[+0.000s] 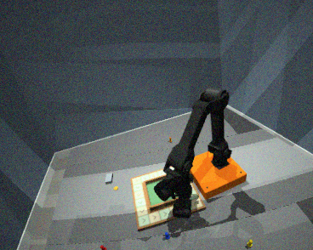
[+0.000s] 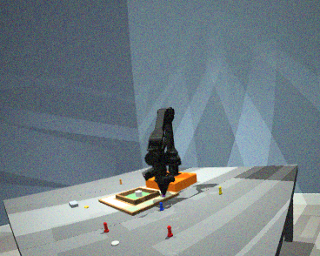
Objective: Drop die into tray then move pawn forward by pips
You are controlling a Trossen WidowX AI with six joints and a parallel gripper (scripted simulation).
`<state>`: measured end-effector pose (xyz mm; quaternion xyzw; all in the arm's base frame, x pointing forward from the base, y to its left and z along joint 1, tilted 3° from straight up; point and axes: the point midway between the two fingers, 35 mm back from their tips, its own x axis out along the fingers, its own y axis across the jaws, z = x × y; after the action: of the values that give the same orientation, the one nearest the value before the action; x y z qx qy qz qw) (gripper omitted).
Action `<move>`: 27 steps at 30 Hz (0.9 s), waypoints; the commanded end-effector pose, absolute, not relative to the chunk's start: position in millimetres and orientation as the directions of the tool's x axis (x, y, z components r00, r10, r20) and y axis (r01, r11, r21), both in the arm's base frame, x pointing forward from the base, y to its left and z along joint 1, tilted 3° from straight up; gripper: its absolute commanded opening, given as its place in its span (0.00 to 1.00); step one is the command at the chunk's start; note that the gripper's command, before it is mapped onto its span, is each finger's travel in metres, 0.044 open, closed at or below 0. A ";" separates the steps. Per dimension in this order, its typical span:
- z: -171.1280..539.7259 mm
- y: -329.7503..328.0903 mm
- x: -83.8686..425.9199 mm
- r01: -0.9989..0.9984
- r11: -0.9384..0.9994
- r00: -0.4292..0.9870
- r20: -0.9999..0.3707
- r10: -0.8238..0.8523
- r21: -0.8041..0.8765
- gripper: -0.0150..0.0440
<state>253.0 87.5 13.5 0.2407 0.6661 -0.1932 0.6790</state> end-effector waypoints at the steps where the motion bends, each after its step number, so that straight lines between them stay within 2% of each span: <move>1: 14.5 87.5 253.2 0.583 0.810 0.040 -0.997 0.059 0.071 0.57; 11: 64.0 85.0 251.7 0.586 0.808 0.032 -0.998 0.051 0.060 1.00; 15: 76.2 65.5 248.3 0.525 0.849 0.032 -0.998 0.049 0.058 1.00; 23: 133.5 -19.3 198.8 0.159 0.986 0.028 -0.999 0.043 0.047 1.00; 27: 138.0 -24.8 192.2 0.124 0.991 0.028 -0.999 0.043 0.046 1.00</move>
<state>213.9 -4.3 118.7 0.1045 0.6969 -0.0736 0.7057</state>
